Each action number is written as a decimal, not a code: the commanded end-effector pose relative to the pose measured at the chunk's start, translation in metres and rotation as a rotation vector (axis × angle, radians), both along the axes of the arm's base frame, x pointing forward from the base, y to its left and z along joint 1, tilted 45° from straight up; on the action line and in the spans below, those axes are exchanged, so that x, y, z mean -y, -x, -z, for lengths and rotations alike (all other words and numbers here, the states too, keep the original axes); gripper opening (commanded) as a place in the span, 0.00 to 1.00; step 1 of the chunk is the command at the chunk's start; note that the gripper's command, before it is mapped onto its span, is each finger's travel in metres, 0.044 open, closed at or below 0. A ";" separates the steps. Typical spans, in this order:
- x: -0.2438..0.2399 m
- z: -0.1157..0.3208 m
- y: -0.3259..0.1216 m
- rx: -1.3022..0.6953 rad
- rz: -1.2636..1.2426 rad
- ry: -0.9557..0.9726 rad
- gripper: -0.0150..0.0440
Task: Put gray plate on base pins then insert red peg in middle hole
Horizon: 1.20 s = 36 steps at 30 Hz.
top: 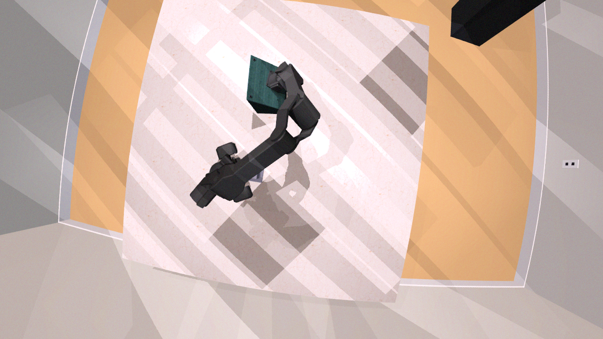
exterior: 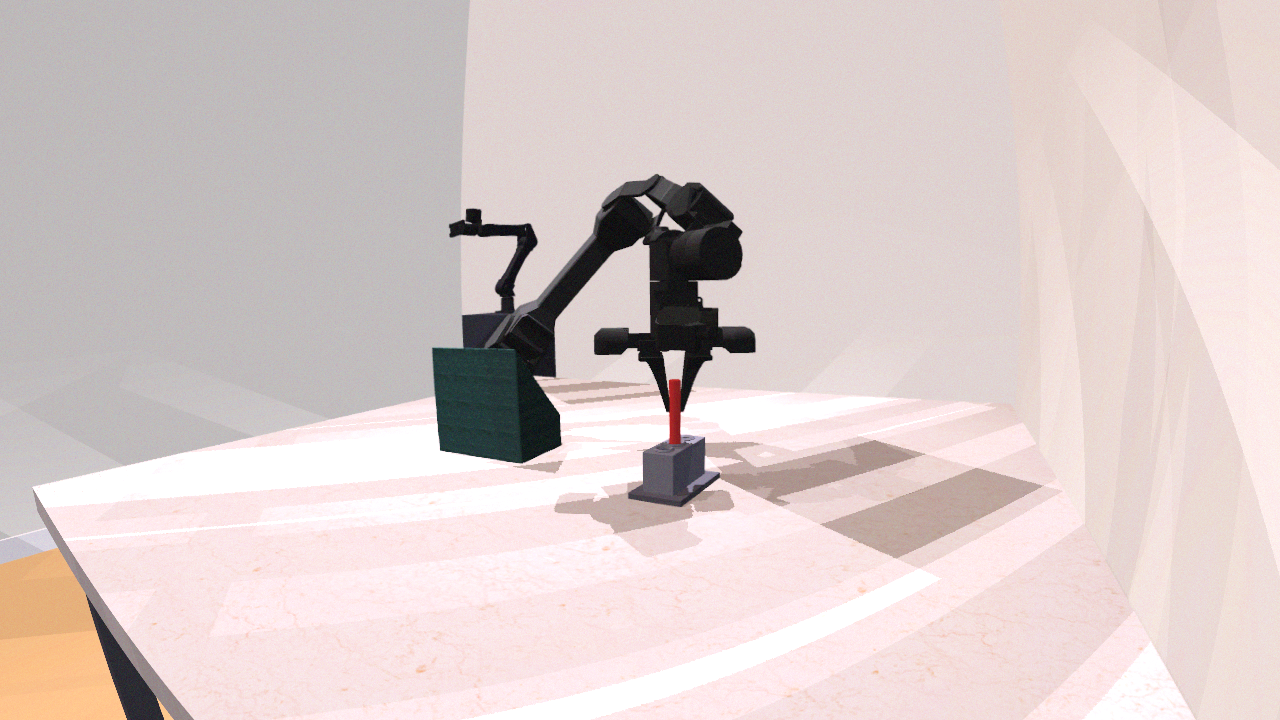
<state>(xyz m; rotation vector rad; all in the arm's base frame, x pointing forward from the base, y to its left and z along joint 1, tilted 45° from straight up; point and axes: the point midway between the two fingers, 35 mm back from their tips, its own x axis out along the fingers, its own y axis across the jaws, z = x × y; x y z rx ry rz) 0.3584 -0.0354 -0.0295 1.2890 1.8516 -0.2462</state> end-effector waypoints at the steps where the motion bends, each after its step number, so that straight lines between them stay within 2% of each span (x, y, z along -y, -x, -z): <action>1: -0.001 0.000 -0.001 0.000 0.001 0.000 0.25; 21: -0.002 0.001 -0.001 0.001 -0.003 0.002 0.25; 27: -0.002 0.001 -0.001 0.001 -0.003 0.002 0.51; 36: -0.002 0.001 -0.001 0.001 -0.003 0.002 0.51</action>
